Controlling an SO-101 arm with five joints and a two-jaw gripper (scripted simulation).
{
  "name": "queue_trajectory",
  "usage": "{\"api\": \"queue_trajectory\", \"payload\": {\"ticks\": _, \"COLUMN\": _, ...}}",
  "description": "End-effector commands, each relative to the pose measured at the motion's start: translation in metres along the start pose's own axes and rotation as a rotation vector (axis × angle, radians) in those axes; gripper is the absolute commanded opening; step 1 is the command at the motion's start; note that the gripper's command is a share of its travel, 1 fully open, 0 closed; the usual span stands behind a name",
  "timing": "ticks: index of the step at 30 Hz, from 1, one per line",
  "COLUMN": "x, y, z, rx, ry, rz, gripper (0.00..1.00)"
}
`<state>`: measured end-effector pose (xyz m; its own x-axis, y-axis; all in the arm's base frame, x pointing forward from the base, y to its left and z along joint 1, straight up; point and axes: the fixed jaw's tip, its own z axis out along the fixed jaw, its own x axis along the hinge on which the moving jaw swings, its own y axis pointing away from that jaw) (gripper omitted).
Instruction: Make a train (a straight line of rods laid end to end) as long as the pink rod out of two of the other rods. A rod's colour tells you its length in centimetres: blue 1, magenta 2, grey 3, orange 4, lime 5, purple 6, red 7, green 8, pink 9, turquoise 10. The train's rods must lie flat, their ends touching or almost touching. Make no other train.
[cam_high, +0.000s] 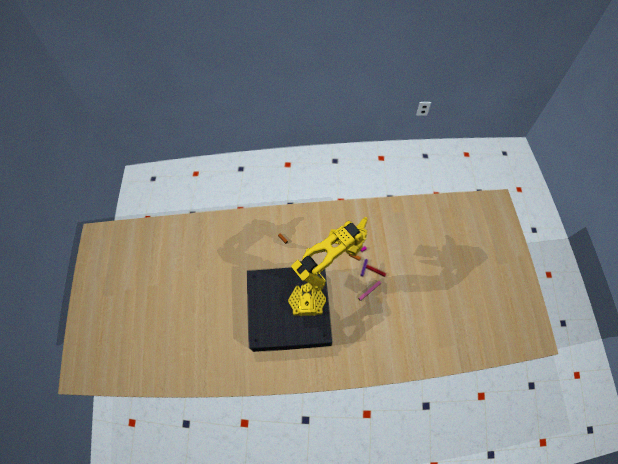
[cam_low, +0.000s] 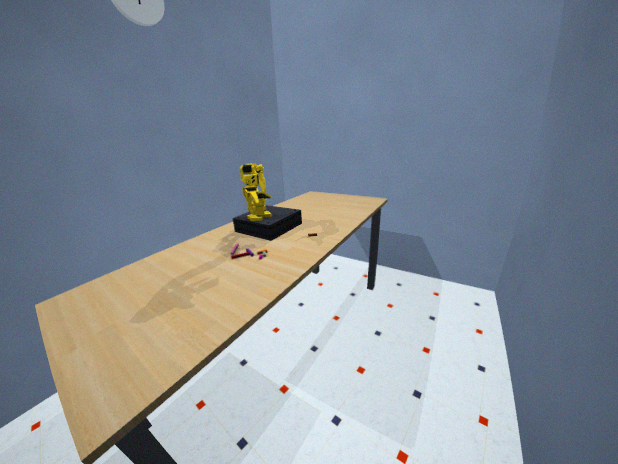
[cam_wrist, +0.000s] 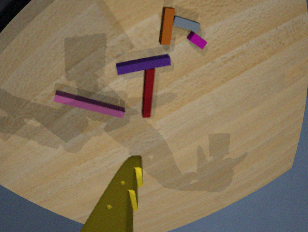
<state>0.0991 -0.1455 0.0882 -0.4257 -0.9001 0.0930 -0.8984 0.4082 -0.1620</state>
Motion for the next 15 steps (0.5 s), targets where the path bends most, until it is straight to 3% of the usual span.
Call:
{"api": "queue_trajectory", "payload": {"ticks": 1, "x": 0.005, "y": -0.014, "z": 0.008, "rx": -0.027, "ry": -0.022, "rz": -0.131, "gripper": 0.62}}
{"api": "queue_trajectory", "payload": {"ticks": 6, "x": 0.009, "y": -0.027, "z": 0.022, "rx": -0.046, "ry": -0.042, "rz": -0.279, "gripper": 0.54}}
{"api": "queue_trajectory", "payload": {"ticks": 13, "x": 0.014, "y": -0.047, "z": 0.055, "rx": -0.077, "ry": -0.086, "rz": -0.55, "gripper": 0.42}}
{"api": "queue_trajectory", "payload": {"ticks": 15, "x": 0.014, "y": -0.048, "z": 0.056, "rx": -0.077, "ry": -0.087, "rz": -0.558, "gripper": 0.4}}
